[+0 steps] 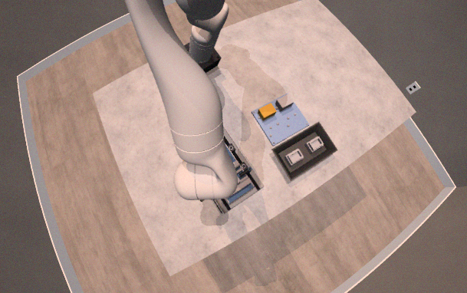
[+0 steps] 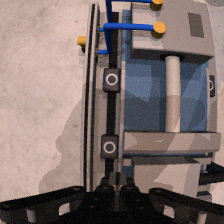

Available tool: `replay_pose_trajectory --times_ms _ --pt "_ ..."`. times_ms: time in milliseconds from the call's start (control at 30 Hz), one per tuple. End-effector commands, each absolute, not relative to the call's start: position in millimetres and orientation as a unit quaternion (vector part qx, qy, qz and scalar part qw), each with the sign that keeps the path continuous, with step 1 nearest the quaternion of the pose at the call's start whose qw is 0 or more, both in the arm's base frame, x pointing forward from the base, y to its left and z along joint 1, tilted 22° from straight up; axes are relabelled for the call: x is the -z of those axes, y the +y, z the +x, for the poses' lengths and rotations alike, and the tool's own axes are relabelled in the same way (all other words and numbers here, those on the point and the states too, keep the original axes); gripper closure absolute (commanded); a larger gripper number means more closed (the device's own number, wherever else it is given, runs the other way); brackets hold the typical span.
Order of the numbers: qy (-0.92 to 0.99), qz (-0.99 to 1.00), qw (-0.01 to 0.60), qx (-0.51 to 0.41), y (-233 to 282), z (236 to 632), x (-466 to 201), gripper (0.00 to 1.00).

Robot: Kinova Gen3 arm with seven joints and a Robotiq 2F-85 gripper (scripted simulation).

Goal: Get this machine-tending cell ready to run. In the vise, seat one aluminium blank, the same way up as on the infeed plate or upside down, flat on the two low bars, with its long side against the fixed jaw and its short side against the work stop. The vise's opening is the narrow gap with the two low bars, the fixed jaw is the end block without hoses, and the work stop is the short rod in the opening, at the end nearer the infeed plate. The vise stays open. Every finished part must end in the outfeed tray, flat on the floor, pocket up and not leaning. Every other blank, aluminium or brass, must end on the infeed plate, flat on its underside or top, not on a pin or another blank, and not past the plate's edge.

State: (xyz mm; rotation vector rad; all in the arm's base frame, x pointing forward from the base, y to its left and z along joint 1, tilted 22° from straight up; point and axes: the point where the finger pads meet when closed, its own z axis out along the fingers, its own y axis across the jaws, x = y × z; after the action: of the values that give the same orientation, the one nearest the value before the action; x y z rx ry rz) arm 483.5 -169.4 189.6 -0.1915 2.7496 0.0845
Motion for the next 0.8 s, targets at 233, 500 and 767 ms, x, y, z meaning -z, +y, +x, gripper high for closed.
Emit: replay_pose_trajectory --times_ms 233,500,767 --pt "0.979 -0.063 0.194 -0.028 -166.6 484.4 -191.8 1.00" --pt "0.979 -0.063 0.194 -0.028 -164.8 484.2 -191.9 1.00" --pt "0.979 -0.063 0.194 -0.028 -162.6 483.9 -192.0 1.00"
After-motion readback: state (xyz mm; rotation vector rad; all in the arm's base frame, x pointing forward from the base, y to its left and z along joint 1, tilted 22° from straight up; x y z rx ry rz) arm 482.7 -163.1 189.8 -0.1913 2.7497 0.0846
